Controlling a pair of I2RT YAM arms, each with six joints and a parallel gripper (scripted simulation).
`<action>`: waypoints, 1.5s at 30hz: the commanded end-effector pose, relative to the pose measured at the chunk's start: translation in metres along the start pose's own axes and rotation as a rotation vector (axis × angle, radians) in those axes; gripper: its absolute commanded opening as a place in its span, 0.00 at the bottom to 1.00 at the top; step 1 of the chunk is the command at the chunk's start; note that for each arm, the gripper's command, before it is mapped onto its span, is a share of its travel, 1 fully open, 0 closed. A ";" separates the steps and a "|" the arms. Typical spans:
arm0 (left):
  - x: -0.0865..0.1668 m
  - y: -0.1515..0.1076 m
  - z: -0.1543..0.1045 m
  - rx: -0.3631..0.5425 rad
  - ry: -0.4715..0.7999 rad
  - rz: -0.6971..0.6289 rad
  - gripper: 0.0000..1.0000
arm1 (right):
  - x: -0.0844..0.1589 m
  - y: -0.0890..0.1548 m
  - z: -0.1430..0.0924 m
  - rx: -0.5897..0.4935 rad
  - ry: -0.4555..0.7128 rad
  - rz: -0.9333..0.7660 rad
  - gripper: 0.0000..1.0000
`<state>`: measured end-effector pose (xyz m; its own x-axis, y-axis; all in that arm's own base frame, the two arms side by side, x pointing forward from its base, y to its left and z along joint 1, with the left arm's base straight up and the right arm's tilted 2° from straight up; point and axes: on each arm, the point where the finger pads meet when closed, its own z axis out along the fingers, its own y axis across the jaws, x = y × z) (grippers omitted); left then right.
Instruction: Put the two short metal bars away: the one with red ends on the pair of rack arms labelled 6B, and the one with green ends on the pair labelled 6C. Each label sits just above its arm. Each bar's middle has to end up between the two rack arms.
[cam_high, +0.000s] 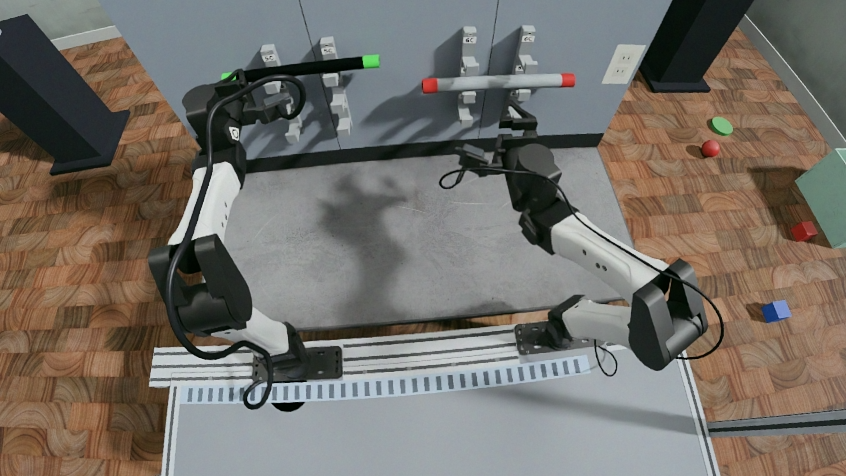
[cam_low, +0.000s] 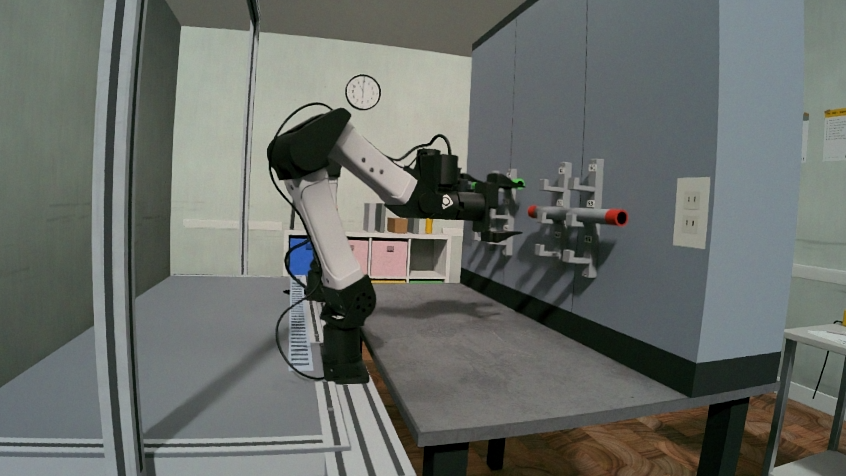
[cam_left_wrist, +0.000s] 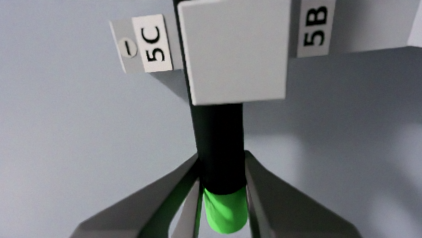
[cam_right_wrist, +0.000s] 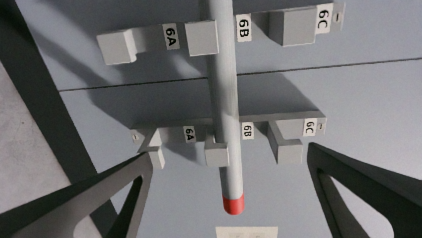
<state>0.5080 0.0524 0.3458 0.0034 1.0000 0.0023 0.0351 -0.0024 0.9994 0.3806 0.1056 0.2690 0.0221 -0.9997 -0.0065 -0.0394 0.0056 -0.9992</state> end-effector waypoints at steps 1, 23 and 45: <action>0.003 0.017 -0.004 -0.036 0.004 -0.003 0.00 | 0.002 0.000 -0.001 0.001 0.007 0.007 1.00; 0.003 0.036 -0.005 -0.036 0.004 -0.003 0.00 | 0.002 0.000 -0.001 0.001 0.007 0.007 1.00; 0.003 0.056 -0.008 -0.036 0.004 -0.003 0.00 | 0.002 0.000 -0.001 0.001 0.007 0.007 1.00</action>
<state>0.5081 0.0525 0.3628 0.0046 1.0000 0.0028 0.0900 -0.0032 0.9959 0.3806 0.1056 0.2690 0.0221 -0.9997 -0.0065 -0.0395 0.0056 -0.9992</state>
